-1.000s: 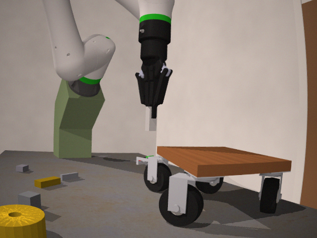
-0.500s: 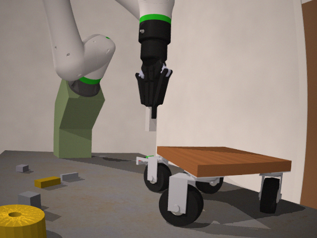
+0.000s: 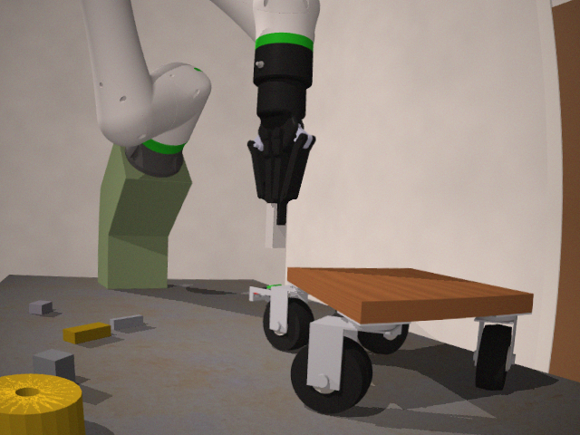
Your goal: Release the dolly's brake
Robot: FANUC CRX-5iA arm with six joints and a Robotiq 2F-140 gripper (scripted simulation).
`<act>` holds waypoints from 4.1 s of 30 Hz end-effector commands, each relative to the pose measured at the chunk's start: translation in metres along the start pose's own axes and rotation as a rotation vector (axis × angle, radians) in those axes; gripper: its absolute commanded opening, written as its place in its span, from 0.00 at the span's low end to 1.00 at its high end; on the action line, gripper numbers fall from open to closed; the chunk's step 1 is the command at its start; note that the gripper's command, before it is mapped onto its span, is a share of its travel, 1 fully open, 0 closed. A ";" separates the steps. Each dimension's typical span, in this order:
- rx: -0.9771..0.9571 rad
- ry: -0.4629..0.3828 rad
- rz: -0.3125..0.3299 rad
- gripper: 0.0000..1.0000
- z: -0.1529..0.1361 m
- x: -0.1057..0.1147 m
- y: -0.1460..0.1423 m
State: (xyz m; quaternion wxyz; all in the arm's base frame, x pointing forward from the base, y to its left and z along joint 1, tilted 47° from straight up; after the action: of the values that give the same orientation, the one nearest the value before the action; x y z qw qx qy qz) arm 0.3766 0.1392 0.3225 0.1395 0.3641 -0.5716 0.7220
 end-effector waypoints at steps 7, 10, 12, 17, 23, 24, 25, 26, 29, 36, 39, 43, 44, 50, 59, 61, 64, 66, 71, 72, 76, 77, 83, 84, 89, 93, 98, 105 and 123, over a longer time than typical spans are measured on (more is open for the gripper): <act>0.000 0.000 0.000 0.00 -0.001 -0.016 0.000; 0.000 0.000 0.000 0.00 -0.001 -0.018 0.000; 0.000 0.000 0.000 0.00 -0.001 -0.022 0.000; 0.000 0.000 0.000 0.00 -0.001 -0.032 0.001; 0.000 0.000 0.000 0.00 -0.002 -0.042 0.001; 0.000 0.000 0.000 0.00 -0.002 -0.044 0.001; 0.000 0.000 0.000 0.00 -0.002 -0.044 0.001; 0.000 0.000 0.000 0.00 -0.002 -0.044 0.001; 0.000 0.000 0.000 0.00 -0.002 -0.047 0.001; 0.000 0.000 0.000 0.00 -0.002 -0.052 0.001; 0.000 0.000 0.000 0.00 -0.002 -0.053 0.001; 0.000 0.000 0.000 0.00 -0.002 -0.053 0.001; 0.000 0.000 0.000 0.00 -0.002 -0.053 0.001; 0.000 0.000 0.000 0.00 -0.002 -0.053 0.001; 0.000 0.000 0.000 0.00 -0.002 -0.053 0.001; 0.000 0.000 0.000 0.00 -0.002 -0.053 0.001; 0.000 0.000 0.000 0.00 -0.002 -0.053 0.001; 0.000 0.000 0.000 0.00 -0.002 -0.053 0.001; 0.000 0.000 0.000 0.00 -0.002 -0.053 0.001; 0.000 0.000 0.000 0.00 -0.002 -0.053 0.001; 0.000 0.000 0.000 0.00 -0.002 -0.053 0.001; 0.000 0.000 0.000 0.00 -0.002 -0.053 0.001; 0.000 0.000 0.000 0.00 -0.002 -0.053 0.001; 0.000 0.000 0.000 0.00 -0.002 -0.053 0.001; 0.000 0.000 0.000 0.00 -0.002 -0.055 0.001; 0.000 0.000 0.000 0.00 -0.002 -0.057 0.001; 0.000 0.000 0.000 0.00 -0.002 -0.059 0.001; 0.000 0.000 0.000 0.00 -0.002 -0.060 0.001; 0.000 0.000 0.000 0.00 -0.002 -0.033 0.001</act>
State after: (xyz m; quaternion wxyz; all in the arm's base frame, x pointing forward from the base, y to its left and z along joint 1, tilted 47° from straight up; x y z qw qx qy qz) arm 0.4035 0.1493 0.2933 0.1391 0.3641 -0.5718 0.7219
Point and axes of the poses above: the point where the finger pads meet when closed, its own x axis back along the fingers, its own y axis across the jaws, z = x × y, the point moved 8 cm from there along x, back along the fingers, and after that the axes turned 3 degrees about -x, right-handed, at the moved point
